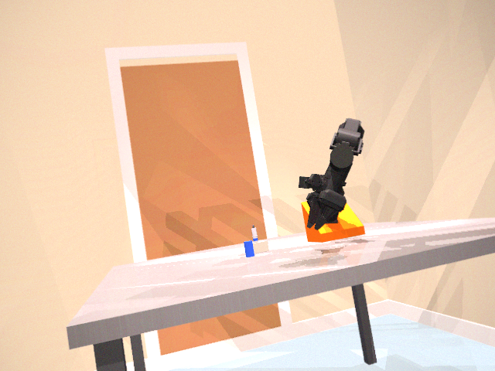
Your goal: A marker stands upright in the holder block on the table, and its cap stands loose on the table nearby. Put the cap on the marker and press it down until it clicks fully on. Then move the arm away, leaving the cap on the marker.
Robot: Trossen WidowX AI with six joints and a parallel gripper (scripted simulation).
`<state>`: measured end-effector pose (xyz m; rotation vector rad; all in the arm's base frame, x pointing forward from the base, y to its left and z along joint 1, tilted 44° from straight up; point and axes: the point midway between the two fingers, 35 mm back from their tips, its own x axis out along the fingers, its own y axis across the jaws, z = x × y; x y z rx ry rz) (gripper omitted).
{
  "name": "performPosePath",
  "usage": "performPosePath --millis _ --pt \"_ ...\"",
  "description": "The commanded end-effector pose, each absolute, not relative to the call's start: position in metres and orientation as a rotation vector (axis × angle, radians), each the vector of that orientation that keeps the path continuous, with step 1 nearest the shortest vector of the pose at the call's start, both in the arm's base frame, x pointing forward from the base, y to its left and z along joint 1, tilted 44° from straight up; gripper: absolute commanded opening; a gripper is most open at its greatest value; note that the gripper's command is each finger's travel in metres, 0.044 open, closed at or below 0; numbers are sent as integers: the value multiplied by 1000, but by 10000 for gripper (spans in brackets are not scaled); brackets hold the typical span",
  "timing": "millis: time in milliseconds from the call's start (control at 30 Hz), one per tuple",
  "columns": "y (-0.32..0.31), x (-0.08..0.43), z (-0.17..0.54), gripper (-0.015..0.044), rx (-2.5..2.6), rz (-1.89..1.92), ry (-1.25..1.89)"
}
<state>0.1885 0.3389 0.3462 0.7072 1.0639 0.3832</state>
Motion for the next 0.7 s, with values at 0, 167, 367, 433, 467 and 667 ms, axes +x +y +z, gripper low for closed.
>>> performPosePath --millis 0,167,367,433,467,667 --pt "338 191 344 374 702 378 1067" --pt "311 245 292 254 593 254 1164" --pt "264 296 234 254 532 134 1316" --pt "244 310 214 254 529 99 1379" --pt "233 316 205 254 532 84 1411" --pt "166 342 153 254 619 26 1606"
